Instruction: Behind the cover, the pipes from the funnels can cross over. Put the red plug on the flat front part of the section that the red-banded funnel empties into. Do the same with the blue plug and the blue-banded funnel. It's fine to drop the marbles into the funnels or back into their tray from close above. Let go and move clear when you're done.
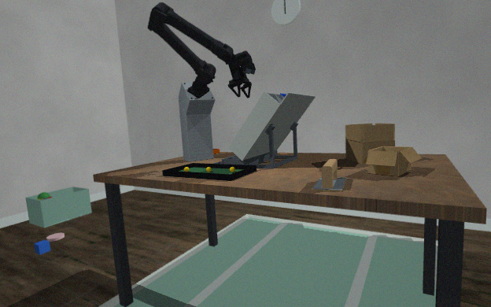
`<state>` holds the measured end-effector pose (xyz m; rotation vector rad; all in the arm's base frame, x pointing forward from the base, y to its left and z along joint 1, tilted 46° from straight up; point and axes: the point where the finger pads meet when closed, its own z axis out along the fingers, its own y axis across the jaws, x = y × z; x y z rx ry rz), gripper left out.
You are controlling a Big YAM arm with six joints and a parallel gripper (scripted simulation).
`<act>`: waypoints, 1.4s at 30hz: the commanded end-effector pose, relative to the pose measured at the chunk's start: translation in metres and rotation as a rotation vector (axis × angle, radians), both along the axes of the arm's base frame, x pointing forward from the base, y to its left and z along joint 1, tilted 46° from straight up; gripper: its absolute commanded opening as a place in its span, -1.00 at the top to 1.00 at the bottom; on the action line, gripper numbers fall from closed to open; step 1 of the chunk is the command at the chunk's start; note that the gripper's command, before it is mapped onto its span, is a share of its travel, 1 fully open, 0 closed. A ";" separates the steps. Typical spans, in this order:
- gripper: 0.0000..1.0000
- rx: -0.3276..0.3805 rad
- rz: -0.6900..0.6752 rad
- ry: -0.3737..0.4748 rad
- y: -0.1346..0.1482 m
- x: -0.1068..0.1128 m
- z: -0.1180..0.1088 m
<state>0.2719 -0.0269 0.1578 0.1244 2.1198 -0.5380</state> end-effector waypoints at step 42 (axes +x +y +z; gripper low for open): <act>-1.00 -0.149 0.203 -0.546 0.060 0.042 0.205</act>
